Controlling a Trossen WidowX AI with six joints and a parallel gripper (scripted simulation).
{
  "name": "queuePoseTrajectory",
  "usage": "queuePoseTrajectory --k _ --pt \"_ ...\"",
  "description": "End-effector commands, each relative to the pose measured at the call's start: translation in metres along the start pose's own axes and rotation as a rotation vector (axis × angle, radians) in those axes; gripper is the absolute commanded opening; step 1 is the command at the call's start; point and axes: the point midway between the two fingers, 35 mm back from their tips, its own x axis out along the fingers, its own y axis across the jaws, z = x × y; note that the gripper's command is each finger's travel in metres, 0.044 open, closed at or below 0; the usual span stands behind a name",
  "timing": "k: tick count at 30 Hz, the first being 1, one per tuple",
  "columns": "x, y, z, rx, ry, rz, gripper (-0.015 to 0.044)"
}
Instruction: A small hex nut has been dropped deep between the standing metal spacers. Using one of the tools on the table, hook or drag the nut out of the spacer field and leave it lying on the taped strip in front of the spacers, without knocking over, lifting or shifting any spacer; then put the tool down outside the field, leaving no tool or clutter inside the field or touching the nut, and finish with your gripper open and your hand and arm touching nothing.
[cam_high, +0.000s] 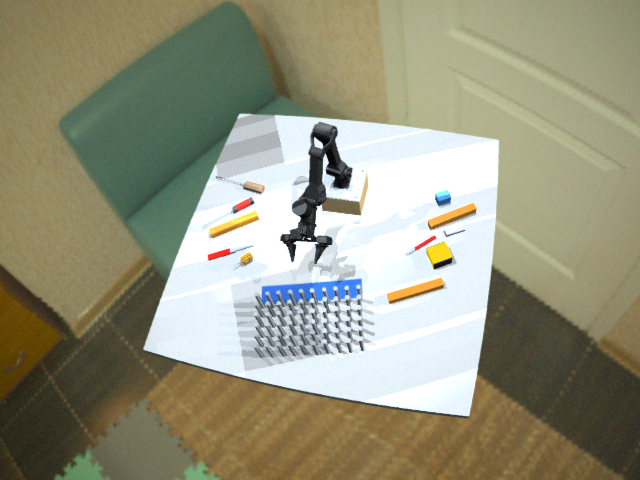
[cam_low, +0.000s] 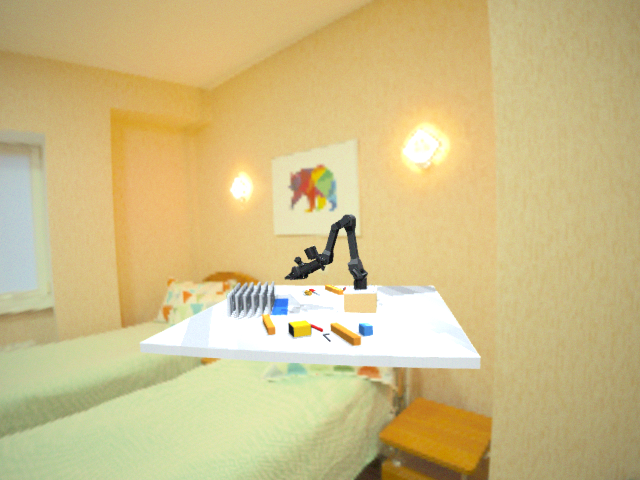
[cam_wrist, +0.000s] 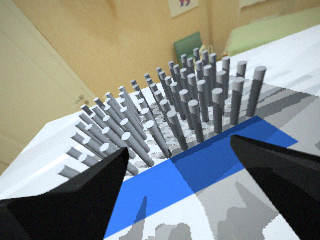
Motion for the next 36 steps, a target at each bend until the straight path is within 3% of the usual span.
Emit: queuePoseTrajectory --k 1,13,22,29,36 --pt "0.000 -0.001 -0.001 0.007 0.002 -0.004 0.0440" --pt "0.001 -0.004 -0.001 0.011 0.006 -0.012 0.0440" --pt "-0.005 -0.156 -0.004 0.266 0.187 -0.375 0.0440" --pt "-0.063 -0.271 -0.024 0.526 0.329 -0.644 0.0440" --pt "-0.158 -0.355 -0.058 0.835 0.435 -0.876 0.0440"
